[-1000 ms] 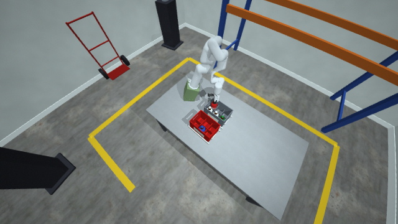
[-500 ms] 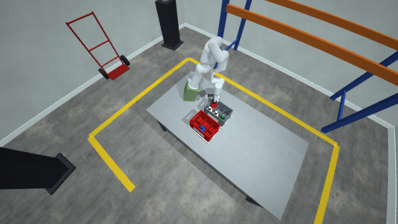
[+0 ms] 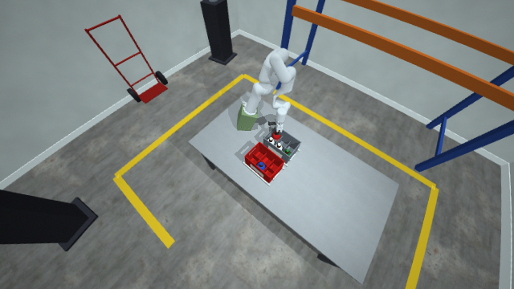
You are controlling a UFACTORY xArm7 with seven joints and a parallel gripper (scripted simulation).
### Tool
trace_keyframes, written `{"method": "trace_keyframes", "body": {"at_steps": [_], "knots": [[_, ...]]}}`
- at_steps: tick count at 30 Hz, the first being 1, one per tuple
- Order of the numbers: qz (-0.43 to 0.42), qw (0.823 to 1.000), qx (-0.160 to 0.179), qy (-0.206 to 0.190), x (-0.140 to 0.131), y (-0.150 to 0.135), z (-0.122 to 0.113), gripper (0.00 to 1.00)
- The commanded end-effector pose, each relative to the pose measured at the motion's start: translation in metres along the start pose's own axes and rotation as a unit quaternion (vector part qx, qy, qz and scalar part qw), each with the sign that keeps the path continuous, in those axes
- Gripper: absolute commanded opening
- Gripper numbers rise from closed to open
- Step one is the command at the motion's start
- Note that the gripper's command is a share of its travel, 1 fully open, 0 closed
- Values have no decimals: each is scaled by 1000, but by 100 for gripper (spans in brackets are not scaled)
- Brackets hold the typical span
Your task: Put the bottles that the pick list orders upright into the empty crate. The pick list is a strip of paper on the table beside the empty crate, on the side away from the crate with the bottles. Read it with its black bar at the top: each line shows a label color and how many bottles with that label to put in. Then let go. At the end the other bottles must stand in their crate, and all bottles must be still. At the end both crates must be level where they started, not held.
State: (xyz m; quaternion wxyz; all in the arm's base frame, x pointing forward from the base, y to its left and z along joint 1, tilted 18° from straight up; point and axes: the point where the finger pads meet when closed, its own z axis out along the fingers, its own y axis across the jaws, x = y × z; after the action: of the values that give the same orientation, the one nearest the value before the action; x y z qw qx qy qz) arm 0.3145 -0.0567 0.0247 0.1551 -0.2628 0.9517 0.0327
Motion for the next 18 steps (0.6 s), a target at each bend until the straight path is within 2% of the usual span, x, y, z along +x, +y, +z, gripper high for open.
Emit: {"method": "trace_keyframes", "body": {"at_steps": [1,18], "knots": [[0,1000,1,-1,-1,-1,2,0],[0,1000,1,-1,0,-1,9,0]]}}
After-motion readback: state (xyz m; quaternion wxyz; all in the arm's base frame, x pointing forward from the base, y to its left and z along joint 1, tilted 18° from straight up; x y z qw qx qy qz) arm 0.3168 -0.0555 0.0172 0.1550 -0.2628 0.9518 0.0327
